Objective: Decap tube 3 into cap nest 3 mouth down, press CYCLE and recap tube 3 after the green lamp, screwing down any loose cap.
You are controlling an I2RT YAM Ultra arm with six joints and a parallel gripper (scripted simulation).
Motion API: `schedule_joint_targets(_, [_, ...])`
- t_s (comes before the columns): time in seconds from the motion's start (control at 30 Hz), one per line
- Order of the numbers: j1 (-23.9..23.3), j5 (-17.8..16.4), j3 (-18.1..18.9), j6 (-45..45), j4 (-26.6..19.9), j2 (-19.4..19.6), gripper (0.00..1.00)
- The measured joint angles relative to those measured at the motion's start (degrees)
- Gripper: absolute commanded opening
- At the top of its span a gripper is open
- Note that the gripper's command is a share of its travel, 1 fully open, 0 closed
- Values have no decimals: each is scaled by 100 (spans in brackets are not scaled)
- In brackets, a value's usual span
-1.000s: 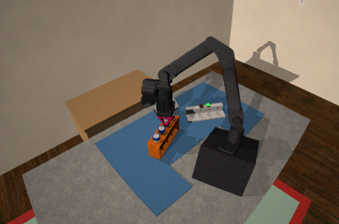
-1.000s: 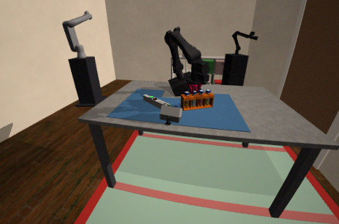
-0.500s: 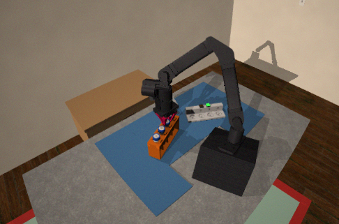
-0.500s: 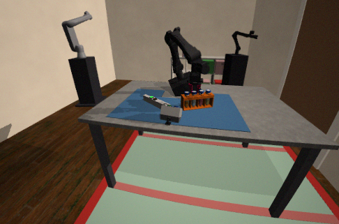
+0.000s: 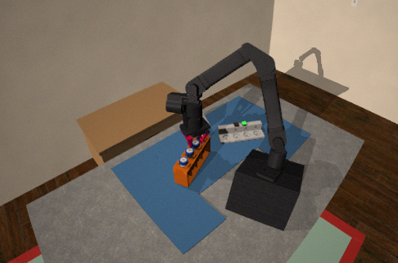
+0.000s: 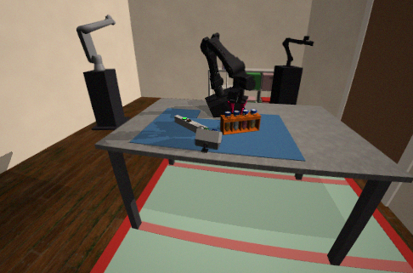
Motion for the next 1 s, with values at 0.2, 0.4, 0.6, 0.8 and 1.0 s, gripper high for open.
schedule_joint_targets(0.2, [-4, 0, 0, 42, 0, 2, 49])
schedule_joint_targets(0.4, [33, -2, 76, 96, -138, -42, 49])
schedule_joint_targets(0.6, [114, -9, 269, 173, -369, -155, 49])
schedule_joint_targets(0.8, [216, -20, 522, 273, -728, -243, 49])
schedule_joint_targets(1.0, [271, -22, 645, 332, -927, -284, 49])
